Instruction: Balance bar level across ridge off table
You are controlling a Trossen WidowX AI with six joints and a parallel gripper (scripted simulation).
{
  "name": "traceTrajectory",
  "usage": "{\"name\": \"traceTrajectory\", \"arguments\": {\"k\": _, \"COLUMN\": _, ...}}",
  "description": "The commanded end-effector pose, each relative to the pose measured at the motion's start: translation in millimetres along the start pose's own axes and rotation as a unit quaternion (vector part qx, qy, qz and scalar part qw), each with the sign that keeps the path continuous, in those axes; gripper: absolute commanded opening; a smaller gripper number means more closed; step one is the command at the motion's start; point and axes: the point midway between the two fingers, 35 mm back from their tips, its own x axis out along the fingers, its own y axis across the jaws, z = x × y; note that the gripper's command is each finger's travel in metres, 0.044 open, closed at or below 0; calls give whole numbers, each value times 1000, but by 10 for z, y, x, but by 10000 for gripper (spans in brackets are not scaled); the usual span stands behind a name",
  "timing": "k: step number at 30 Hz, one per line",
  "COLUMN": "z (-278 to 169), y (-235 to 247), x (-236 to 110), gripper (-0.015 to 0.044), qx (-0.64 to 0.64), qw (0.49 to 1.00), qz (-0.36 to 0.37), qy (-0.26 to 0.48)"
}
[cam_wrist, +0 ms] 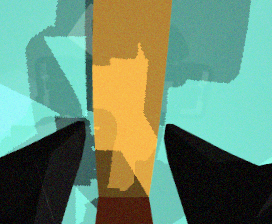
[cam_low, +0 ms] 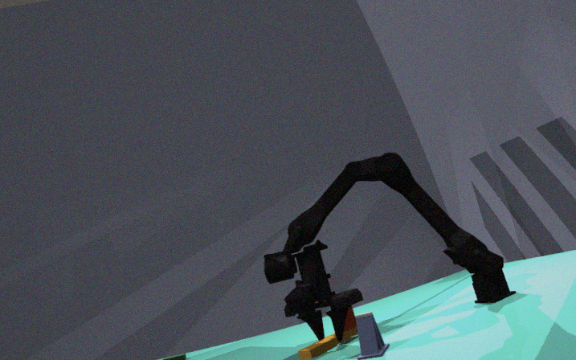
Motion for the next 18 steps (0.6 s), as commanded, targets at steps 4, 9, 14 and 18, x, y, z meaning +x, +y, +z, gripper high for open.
{"name": "traceTrajectory", "arguments": {"k": 4, "z": 0, "y": 1, "x": 0, "gripper": 111, "qx": 0, "qw": 1000, "qz": 0, "qy": 0}}
{"name": "traceTrajectory", "arguments": {"k": 9, "z": 1, "y": 0, "x": -5, "gripper": 58, "qx": 0, "qw": 1000, "qz": 0, "qy": 0}}
{"name": "traceTrajectory", "arguments": {"k": 14, "z": 13, "y": -18, "x": -113, "gripper": 0, "qx": 0, "qw": 1000, "qz": 0, "qy": 0}}
{"name": "traceTrajectory", "arguments": {"k": 18, "z": 21, "y": -32, "x": -215, "gripper": 0, "qx": 0, "qw": 1000, "qz": 0, "qy": 0}}
